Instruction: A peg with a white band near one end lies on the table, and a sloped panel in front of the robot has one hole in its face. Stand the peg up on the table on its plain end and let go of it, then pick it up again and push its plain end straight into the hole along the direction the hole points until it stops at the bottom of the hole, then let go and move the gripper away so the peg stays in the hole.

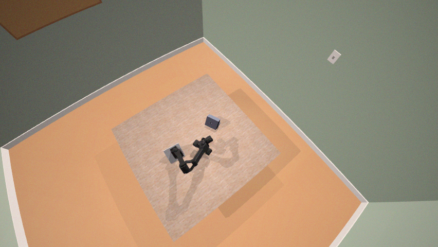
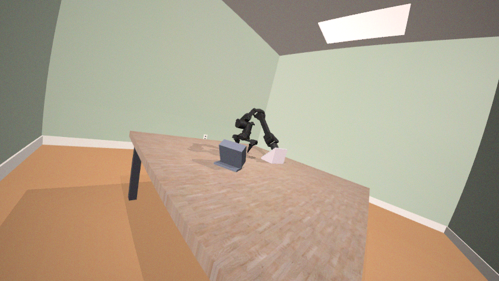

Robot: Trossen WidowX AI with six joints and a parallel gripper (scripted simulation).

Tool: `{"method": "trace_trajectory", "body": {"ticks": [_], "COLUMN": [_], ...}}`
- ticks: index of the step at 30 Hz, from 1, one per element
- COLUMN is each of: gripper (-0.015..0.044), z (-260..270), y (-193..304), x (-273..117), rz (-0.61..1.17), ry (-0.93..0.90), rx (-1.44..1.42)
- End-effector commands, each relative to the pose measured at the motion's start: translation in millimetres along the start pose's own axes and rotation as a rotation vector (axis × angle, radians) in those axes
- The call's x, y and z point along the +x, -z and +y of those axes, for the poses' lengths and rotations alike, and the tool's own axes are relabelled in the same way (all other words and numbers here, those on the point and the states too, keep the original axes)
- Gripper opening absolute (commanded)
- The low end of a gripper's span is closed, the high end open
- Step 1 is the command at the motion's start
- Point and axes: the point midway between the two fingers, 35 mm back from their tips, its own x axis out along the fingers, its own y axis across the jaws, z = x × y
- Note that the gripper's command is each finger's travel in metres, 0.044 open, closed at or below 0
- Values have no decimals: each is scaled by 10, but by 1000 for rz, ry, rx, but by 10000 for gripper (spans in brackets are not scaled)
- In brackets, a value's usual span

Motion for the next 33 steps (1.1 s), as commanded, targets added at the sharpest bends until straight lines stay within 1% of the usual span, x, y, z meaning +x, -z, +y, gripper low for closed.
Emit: {"method": "trace_trajectory", "body": {"ticks": [1,16,23,27,33], "gripper": [440,46,0,0,0], "z": [6,0,0,1,7], "y": [19,2,2,-10,-35], "x": [37,6,6,-54,-276], "rz": [8,0,0,0,0], "ry": [3,0,0,-2,-6], "rx": [-8,0,0,-1,-4]}}
